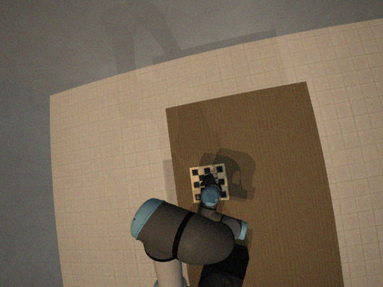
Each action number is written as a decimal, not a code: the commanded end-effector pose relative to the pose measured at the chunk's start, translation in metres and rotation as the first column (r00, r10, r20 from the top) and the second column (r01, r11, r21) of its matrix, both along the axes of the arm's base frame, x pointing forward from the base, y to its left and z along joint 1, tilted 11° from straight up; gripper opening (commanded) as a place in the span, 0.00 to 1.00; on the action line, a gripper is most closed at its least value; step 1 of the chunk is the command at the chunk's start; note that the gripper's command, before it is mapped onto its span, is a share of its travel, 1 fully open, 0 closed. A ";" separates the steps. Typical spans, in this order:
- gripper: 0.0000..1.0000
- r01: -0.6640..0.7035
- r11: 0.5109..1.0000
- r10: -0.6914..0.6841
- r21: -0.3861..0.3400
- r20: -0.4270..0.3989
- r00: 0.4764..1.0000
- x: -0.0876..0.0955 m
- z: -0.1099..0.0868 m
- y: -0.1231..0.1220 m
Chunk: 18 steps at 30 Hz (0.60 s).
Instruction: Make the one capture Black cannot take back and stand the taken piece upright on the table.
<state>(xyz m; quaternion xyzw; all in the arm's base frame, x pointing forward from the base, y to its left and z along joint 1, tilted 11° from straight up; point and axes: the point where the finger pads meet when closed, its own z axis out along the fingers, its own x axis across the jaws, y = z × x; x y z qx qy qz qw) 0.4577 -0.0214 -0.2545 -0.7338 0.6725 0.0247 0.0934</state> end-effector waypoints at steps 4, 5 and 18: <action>0.68 -0.001 1.000 0.001 -0.003 0.005 1.000 0.003 0.001 -0.001; 0.68 -0.001 1.000 0.001 -0.003 0.005 1.000 0.003 0.001 -0.001; 0.68 -0.002 1.000 0.002 -0.003 0.004 1.000 0.003 -0.004 0.001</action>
